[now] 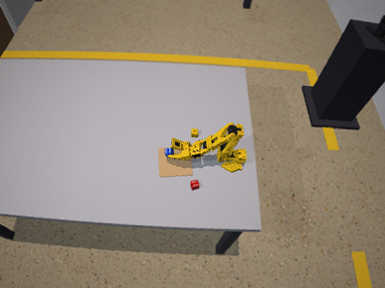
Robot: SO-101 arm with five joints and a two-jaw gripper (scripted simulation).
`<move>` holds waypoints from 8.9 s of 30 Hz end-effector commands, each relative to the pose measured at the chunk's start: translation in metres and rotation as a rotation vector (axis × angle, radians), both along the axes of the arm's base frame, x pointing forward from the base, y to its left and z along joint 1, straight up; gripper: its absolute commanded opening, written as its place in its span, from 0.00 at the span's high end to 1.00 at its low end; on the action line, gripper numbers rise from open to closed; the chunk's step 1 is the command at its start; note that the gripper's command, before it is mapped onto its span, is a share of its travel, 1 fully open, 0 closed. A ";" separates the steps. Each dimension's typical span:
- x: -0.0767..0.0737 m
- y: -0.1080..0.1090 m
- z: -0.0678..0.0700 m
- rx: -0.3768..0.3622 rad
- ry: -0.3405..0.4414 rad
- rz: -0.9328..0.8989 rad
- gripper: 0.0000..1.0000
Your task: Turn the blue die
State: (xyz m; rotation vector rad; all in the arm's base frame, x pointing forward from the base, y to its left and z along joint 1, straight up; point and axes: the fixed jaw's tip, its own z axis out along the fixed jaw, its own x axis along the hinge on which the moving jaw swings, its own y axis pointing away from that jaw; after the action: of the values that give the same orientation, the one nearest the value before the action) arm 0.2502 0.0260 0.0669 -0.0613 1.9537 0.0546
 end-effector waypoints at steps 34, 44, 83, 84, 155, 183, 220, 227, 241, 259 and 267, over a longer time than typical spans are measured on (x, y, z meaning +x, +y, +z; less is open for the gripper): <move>0.010 -0.004 0.019 0.002 -0.103 -0.016 1.00; 0.010 -0.004 0.013 0.002 -0.103 -0.016 1.00; 0.011 -0.004 0.000 0.002 -0.103 -0.016 1.00; 0.011 -0.004 0.000 0.002 -0.103 -0.016 1.00; 0.012 -0.004 -0.026 0.002 -0.103 -0.016 1.00; 0.012 -0.004 -0.028 0.002 -0.103 -0.016 0.83; 0.012 -0.004 -0.028 0.005 -0.103 -0.017 0.64; 0.006 -0.003 -0.025 0.165 -0.108 -0.067 0.64; -0.022 -0.005 -0.011 0.819 -0.104 -0.248 0.64; -0.028 -0.005 -0.013 0.920 -0.078 -0.286 0.64; -0.028 -0.005 -0.013 0.920 -0.078 -0.286 0.64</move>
State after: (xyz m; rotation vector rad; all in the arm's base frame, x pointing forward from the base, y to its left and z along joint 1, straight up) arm 0.2297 0.0206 0.0449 0.6320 1.7594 0.5724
